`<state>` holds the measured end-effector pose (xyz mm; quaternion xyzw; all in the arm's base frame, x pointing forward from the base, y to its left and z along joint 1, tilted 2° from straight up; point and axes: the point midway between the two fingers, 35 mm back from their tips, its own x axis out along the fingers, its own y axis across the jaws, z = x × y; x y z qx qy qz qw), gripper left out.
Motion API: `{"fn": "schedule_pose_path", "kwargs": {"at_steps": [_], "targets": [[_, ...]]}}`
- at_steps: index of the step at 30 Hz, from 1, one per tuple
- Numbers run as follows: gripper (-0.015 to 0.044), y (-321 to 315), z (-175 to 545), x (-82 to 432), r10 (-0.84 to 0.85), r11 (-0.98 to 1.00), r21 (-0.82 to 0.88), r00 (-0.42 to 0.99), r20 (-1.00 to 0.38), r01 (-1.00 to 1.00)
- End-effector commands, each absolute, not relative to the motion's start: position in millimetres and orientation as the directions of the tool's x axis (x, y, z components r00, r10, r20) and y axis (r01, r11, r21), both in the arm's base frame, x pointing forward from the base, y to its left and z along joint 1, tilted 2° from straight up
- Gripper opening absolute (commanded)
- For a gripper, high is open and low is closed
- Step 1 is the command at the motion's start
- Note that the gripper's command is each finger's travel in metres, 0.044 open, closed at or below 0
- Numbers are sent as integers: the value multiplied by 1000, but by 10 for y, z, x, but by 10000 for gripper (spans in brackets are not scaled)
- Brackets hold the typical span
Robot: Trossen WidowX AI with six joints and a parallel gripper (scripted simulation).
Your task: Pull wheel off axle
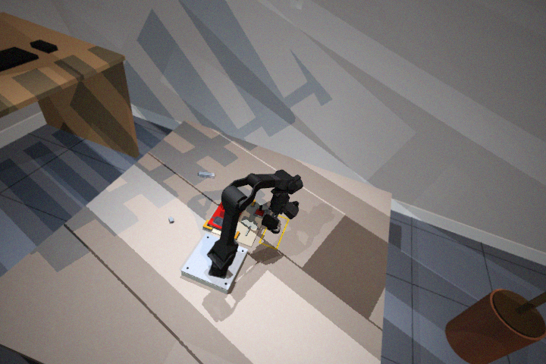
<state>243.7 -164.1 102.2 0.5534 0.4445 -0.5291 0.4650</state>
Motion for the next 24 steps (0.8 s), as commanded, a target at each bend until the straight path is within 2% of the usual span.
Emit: {"fn": "schedule_pose_path", "kwargs": {"at_steps": [1, 24], "targets": [[440, -1440, 1187, 2128, 0, -165, 46, 46, -999, 985], [440, -1365, 1232, 2013, 1, -165, 44, 45, -999, 985]]}}
